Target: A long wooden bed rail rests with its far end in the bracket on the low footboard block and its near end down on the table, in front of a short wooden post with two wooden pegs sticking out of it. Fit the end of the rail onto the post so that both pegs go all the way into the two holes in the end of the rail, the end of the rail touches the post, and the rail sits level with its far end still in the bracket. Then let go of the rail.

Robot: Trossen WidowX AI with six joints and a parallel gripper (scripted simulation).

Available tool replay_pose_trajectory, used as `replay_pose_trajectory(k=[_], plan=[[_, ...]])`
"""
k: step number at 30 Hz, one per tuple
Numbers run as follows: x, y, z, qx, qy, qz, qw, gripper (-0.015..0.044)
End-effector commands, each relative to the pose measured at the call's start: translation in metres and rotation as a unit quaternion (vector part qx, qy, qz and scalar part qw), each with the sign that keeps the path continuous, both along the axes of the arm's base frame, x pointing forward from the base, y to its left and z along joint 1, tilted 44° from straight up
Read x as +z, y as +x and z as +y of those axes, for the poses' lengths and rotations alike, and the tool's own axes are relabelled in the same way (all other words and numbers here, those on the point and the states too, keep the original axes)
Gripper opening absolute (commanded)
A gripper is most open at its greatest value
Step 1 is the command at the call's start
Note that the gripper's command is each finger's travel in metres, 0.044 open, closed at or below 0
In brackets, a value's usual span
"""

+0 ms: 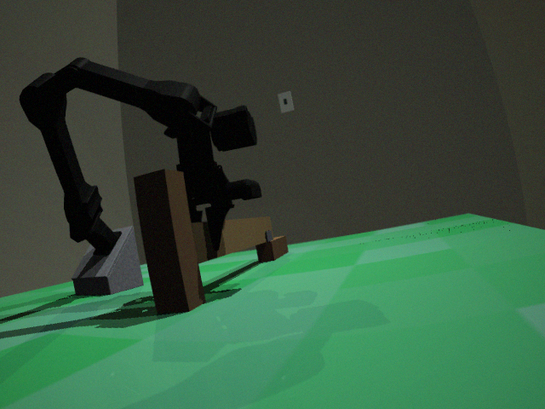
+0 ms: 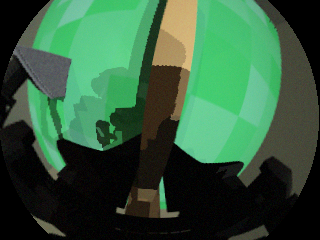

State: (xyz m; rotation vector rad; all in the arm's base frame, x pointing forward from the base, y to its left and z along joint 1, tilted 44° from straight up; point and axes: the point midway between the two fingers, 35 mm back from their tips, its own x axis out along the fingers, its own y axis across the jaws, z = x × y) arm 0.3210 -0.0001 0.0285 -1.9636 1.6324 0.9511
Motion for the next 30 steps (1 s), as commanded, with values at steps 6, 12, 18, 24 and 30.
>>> replay_pose_trajectory(k=[6, 12, 18, 24, 30], plan=[[0.0035, 0.0019, -0.0023, 0.002, -0.001, -0.002, 1.000, 0.0000], [0.0045, 0.0025, -0.0039, 0.002, -0.001, -0.002, 1.000, 0.0000], [0.0059, 0.0030, -0.0051, 0.002, -0.001, -0.002, 1.000, 0.0000], [0.0075, 0.0034, -0.0060, 0.002, -0.001, -0.002, 1.000, 0.0000], [0.0092, 0.0038, -0.0068, 0.002, -0.001, -0.002, 1.000, 0.0000]])
